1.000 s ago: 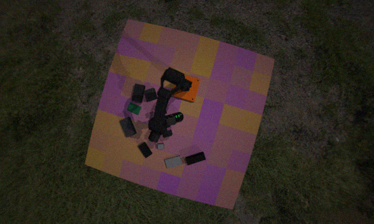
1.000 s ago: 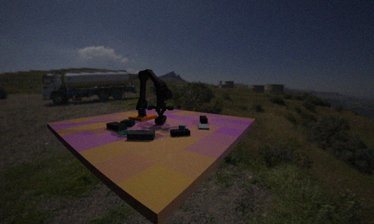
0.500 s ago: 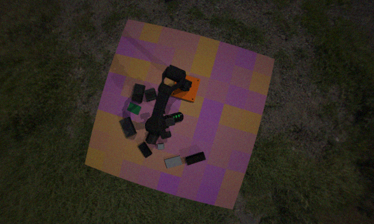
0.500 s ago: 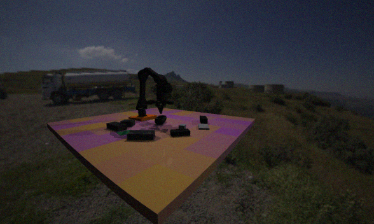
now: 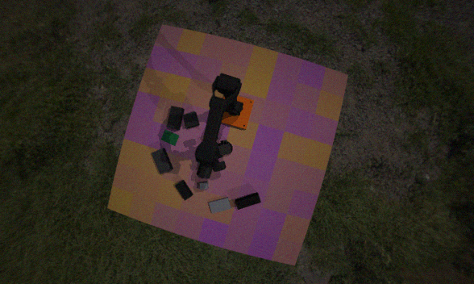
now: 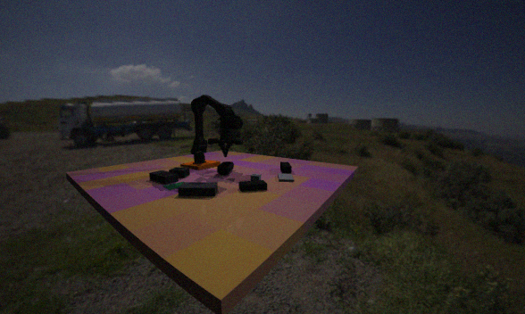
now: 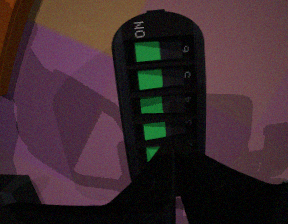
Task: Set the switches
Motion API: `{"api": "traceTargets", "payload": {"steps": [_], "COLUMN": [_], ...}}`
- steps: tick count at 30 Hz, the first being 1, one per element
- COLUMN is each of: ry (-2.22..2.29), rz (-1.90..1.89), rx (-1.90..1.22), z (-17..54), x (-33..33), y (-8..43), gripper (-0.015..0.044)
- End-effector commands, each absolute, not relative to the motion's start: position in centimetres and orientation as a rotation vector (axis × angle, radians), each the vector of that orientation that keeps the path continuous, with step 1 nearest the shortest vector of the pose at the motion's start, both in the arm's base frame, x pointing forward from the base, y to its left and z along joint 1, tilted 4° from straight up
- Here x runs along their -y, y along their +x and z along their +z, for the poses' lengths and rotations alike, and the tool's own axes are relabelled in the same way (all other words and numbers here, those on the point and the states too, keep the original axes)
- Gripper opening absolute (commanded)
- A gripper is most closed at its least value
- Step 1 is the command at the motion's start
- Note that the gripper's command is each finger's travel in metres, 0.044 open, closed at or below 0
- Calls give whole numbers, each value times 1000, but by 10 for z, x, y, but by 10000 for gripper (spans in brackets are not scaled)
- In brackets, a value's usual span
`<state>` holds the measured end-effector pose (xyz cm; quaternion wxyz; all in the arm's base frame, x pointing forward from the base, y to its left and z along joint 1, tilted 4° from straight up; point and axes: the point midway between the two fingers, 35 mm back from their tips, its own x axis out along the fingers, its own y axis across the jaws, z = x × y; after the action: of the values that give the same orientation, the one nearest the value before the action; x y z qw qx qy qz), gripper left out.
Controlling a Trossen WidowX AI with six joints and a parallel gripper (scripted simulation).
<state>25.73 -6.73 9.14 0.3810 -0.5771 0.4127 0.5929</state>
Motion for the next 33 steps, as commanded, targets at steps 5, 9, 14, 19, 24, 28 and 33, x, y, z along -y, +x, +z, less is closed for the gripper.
{"api": "traceTargets", "payload": {"steps": [5, 9, 14, 19, 24, 28, 33], "ry": [-1469, -1469, -1469, -1468, -1468, -1453, -1457], "rz": [1507, 1507, 1508, 1509, 1510, 1518, 1516], "rx": [-1050, -1050, -1051, -1053, -1054, -1058, -1057], "z": [92, 92, 90, 74, 65, 65, 65], "x": [65, 65, 67, 78, 82, 80, 81], "y": [256, 256, 253, 227, 213, 214, 214], "gripper": [0, 0, 0, 0, 0, 0, 0]}}
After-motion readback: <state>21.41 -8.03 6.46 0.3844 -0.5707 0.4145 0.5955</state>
